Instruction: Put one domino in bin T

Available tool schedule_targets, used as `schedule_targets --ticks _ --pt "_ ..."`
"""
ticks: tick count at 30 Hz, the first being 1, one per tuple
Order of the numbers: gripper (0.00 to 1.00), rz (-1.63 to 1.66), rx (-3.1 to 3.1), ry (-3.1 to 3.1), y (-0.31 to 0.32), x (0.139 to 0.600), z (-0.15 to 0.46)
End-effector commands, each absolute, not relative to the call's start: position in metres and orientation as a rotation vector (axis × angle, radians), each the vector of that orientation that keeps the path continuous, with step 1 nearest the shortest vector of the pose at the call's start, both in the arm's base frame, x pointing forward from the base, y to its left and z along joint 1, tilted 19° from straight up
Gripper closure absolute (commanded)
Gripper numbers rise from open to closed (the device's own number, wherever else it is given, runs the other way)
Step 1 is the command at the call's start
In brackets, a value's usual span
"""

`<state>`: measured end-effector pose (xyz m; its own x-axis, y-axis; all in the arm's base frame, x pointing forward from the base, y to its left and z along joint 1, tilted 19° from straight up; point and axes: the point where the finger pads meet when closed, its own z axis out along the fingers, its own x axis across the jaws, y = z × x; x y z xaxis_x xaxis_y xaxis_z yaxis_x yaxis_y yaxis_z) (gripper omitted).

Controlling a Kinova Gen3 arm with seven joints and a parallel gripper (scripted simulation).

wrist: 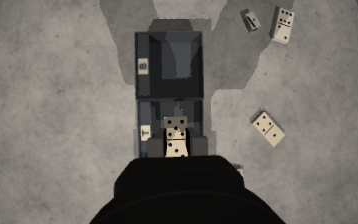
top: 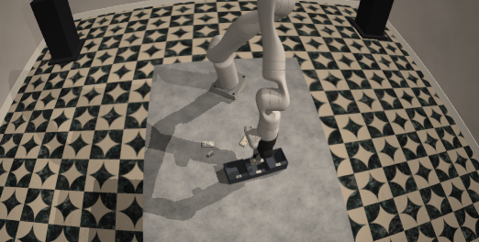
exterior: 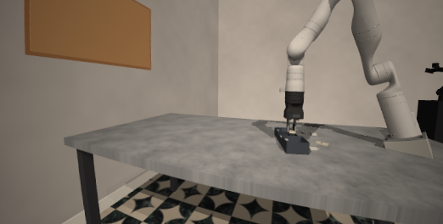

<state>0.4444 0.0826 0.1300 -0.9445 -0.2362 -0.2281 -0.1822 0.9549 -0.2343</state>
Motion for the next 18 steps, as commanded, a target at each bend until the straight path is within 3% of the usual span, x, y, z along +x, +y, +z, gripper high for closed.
schedule_targets --ticks 1,18 --pt "0.51 -0.313 -0.302 2.855 0.078 0.446 0.125" --pt "0.51 -0.313 -0.302 2.855 0.073 0.454 0.097"
